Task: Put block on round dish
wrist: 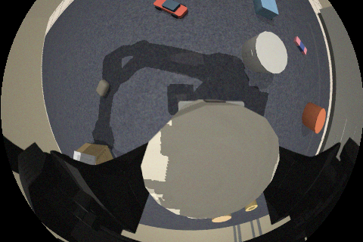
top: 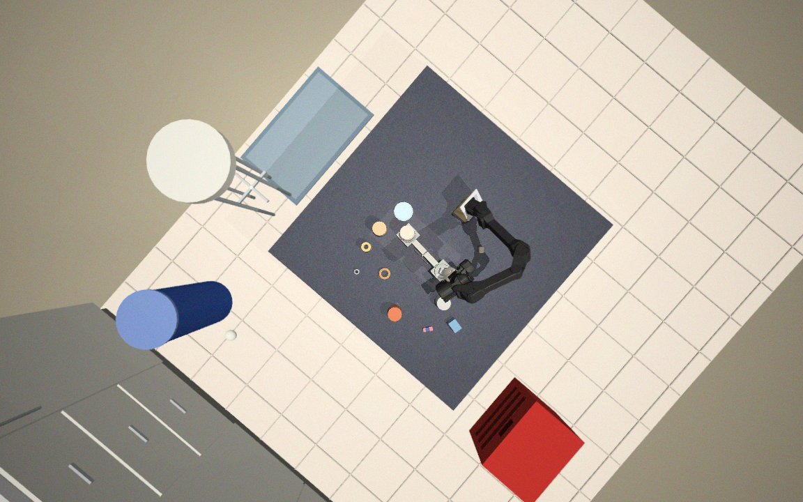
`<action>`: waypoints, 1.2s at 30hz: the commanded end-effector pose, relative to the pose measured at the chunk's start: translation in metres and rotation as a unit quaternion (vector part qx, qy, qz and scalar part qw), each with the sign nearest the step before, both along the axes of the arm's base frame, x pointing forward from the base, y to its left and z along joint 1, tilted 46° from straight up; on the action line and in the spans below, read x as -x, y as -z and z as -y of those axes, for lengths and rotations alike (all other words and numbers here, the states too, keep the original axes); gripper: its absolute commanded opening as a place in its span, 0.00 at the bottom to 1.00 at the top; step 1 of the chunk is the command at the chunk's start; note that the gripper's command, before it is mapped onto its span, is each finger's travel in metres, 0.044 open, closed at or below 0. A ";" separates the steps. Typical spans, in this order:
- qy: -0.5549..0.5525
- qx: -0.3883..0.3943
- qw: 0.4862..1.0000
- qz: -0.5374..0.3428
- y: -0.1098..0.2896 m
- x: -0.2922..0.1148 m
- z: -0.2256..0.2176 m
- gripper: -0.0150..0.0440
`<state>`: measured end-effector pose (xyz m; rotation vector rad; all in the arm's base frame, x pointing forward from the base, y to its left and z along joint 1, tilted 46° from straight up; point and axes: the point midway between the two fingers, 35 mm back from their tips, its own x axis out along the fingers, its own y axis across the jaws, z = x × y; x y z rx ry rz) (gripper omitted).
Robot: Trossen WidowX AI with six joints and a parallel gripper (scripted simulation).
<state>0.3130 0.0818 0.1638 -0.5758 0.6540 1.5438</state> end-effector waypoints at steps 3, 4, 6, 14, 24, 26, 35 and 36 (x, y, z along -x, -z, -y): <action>0.003 0.006 1.000 0.005 -0.006 0.011 -0.016 0.25; 0.003 0.006 1.000 0.005 -0.006 0.014 -0.020 0.25; 0.003 0.008 1.000 0.005 -0.007 0.019 -0.026 0.25; 0.004 0.009 1.000 0.007 -0.011 0.039 -0.051 0.25; 0.005 0.006 1.000 0.008 -0.014 0.068 -0.078 0.25; 0.005 0.004 1.000 0.008 -0.014 0.074 -0.083 0.25; 0.005 -0.005 1.000 0.008 -0.015 0.102 -0.102 0.25; 0.005 -0.007 1.000 0.007 -0.015 0.105 -0.104 0.25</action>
